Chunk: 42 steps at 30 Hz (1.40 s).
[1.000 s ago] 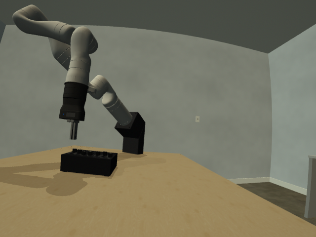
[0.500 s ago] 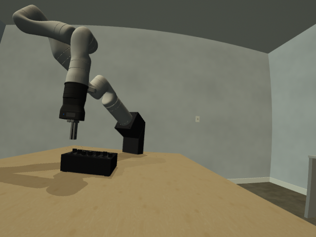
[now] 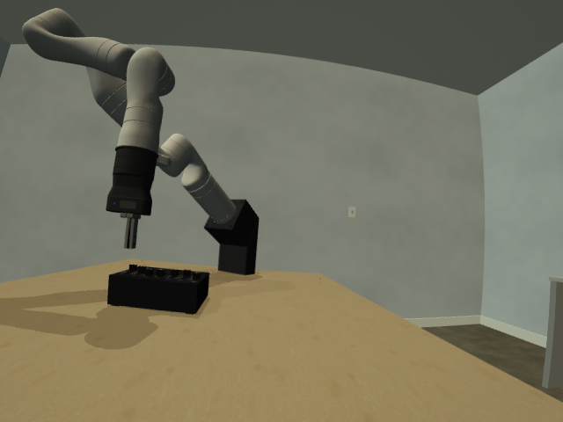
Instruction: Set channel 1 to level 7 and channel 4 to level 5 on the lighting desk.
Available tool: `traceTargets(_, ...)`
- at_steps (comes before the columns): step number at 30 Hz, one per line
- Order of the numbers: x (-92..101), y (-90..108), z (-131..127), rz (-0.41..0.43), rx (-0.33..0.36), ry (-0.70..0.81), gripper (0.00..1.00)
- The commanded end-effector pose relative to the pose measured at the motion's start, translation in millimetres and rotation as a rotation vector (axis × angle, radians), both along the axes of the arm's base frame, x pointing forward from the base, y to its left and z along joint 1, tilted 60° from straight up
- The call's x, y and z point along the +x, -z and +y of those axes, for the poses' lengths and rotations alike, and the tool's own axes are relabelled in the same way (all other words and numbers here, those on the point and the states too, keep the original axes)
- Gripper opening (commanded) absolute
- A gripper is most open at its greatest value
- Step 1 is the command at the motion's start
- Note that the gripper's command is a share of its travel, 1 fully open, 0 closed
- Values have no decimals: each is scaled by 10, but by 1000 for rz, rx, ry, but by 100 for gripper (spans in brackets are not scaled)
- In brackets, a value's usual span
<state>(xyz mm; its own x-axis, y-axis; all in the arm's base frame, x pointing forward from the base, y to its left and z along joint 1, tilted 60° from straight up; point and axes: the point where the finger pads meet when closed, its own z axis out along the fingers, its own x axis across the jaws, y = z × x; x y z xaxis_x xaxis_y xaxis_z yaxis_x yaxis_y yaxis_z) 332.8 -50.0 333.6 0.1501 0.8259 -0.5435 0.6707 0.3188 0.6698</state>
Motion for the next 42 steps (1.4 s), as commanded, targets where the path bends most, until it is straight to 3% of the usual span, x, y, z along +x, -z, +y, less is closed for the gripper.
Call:
traceTargets(1,1,2,6,11,-17,-13,0)
traceTargets(8,1,3,4,45,-69,-50,0)
traceTargets(21,8,1,0,180,-278,-195,0)
traceTargets(23,8,1,0,180,-278,-195,0)
traceTargets(38,49,-20,22,408,-633,-444,0)
traceTargets(40,49,-20,22,408,-633,-444,0)
traceTargets(42,58,-24,29,443,-687,-482,0)
